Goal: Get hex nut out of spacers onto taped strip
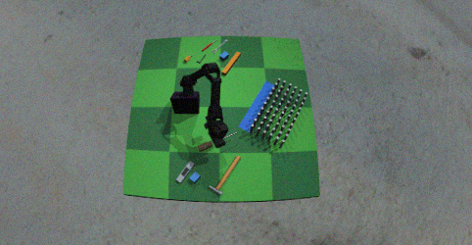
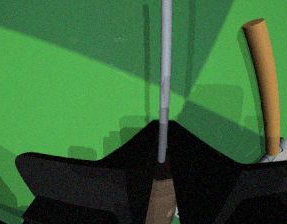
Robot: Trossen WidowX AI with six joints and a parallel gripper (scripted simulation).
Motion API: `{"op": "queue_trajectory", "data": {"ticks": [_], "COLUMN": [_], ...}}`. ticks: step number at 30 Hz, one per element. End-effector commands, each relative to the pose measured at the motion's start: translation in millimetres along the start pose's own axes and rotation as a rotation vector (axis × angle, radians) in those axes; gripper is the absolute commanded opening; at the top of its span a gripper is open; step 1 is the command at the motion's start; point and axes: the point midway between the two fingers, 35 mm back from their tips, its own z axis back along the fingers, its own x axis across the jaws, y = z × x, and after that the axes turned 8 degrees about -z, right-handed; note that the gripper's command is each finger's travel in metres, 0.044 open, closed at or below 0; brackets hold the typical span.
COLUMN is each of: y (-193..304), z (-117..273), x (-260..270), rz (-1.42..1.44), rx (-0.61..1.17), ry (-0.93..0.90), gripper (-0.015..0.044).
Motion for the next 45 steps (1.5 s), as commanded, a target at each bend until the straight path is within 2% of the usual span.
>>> {"op": "queue_trajectory", "data": {"ticks": [1,39,45], "y": [0.8,2.1,0.1], "z": [-3.0,-57.7,-54.8], "x": [2.6,15.6,11.5], "rz": [-0.008,0.021,0.022], "rx": [0.005,-0.001,-0.002], "ry": [0.0,0.031,0.034], "gripper": [0.0,0.0,0.0158]}}
